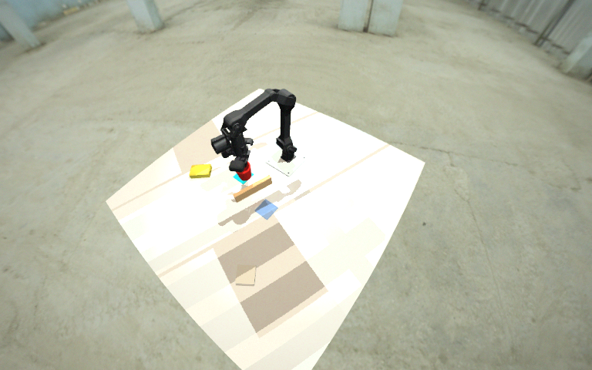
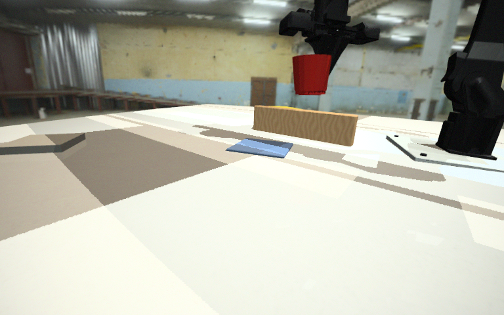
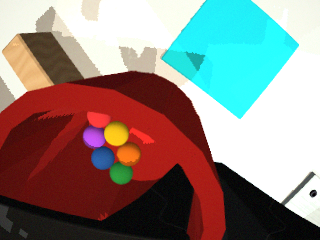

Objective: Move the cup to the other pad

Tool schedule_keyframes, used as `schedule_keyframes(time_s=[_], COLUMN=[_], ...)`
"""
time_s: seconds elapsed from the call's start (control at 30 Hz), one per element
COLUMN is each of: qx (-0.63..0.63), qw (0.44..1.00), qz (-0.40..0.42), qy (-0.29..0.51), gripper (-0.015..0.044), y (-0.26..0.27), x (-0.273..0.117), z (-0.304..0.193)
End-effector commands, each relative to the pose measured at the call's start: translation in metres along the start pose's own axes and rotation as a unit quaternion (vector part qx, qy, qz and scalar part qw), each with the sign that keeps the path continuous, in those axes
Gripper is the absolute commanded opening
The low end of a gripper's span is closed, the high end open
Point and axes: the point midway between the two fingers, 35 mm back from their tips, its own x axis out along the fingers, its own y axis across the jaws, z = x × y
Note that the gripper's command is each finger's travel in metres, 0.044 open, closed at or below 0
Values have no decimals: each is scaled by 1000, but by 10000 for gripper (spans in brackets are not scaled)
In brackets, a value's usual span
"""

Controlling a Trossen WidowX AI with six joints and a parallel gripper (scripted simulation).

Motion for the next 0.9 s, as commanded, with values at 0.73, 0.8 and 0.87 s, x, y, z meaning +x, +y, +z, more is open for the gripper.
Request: schedule_keyframes(time_s=[0.73,0.8,0.87], qx=[-1,-1,-1], qw=[1000,1000,1000], qz=[-4,-4,-4], qy=[-3,-3,-3], gripper=[0,0,0], y=[-41,-44,-47], x=[-2,-2,-2], z=[30,32,34])
